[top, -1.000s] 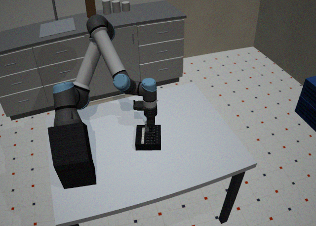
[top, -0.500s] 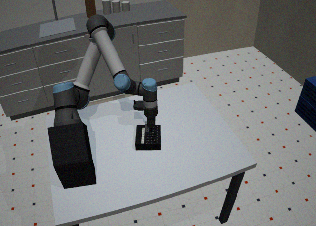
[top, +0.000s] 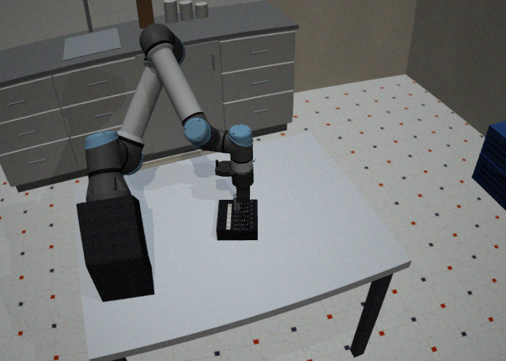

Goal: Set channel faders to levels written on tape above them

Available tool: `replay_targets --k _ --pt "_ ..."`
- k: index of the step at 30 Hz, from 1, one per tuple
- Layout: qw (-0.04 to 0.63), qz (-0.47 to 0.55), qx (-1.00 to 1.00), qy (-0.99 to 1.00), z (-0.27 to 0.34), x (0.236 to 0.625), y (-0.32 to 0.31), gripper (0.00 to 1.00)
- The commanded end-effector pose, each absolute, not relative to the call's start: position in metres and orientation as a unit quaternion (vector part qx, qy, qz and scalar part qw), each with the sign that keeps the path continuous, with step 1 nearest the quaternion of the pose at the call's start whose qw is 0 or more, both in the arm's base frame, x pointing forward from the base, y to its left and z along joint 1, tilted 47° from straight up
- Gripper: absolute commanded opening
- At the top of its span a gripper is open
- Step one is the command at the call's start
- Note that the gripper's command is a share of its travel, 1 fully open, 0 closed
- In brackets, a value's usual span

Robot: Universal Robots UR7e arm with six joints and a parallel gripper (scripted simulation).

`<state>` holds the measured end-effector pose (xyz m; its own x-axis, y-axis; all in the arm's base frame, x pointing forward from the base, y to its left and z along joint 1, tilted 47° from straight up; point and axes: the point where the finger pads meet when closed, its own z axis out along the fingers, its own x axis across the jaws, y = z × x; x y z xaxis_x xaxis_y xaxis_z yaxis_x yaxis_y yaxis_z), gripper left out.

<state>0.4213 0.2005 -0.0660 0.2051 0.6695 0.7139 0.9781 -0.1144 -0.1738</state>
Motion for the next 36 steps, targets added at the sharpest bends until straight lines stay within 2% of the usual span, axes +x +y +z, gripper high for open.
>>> replay_targets --k 1,36 --pt "0.321 -0.241 -0.707 -0.583 -0.066 0.424 0.200 0.00" --pt "0.321 -0.241 -0.707 -0.583 -0.069 0.439 0.198 0.00"
